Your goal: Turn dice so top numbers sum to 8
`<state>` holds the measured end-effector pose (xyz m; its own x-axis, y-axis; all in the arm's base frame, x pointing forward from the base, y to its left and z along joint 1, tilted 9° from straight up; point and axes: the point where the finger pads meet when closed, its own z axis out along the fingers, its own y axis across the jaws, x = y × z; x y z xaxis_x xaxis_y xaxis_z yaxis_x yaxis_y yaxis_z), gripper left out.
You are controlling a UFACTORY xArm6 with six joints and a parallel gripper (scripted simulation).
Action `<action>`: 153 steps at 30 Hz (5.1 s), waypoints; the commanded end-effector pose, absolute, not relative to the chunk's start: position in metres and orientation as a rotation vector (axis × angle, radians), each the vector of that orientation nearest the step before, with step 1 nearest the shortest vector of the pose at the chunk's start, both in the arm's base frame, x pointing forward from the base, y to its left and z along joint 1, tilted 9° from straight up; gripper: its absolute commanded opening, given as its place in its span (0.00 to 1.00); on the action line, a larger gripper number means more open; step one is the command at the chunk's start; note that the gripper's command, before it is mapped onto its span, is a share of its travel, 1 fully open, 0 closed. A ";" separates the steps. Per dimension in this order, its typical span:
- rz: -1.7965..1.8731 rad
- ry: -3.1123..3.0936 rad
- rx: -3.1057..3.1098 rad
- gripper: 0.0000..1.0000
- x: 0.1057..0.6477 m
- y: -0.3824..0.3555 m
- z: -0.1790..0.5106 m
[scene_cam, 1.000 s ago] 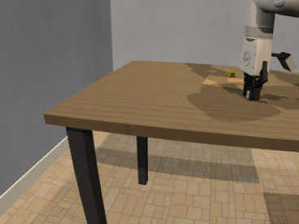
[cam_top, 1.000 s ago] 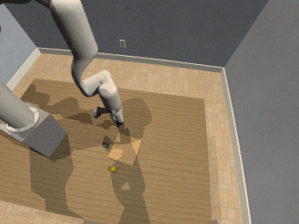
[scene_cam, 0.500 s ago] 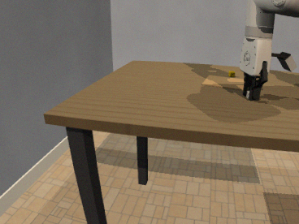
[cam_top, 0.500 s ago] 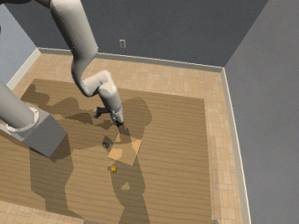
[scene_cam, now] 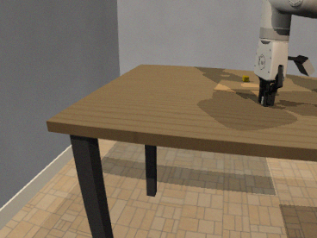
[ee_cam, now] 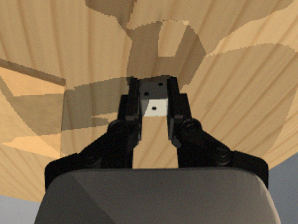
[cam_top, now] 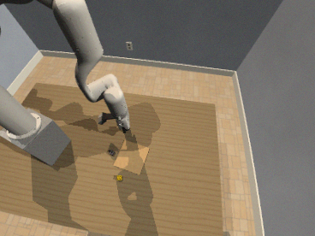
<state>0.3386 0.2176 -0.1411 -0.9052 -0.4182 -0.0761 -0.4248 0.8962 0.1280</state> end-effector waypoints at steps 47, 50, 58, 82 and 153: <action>0.221 3.011 -0.670 0.15 0.338 0.208 -0.070; 0.220 3.011 -0.670 0.15 0.338 0.206 -0.057; 0.221 3.011 -0.670 0.15 0.338 0.203 -0.042; 0.229 3.097 -0.229 0.15 0.374 0.068 -0.058; 0.231 3.101 -0.192 0.15 0.377 0.071 -0.153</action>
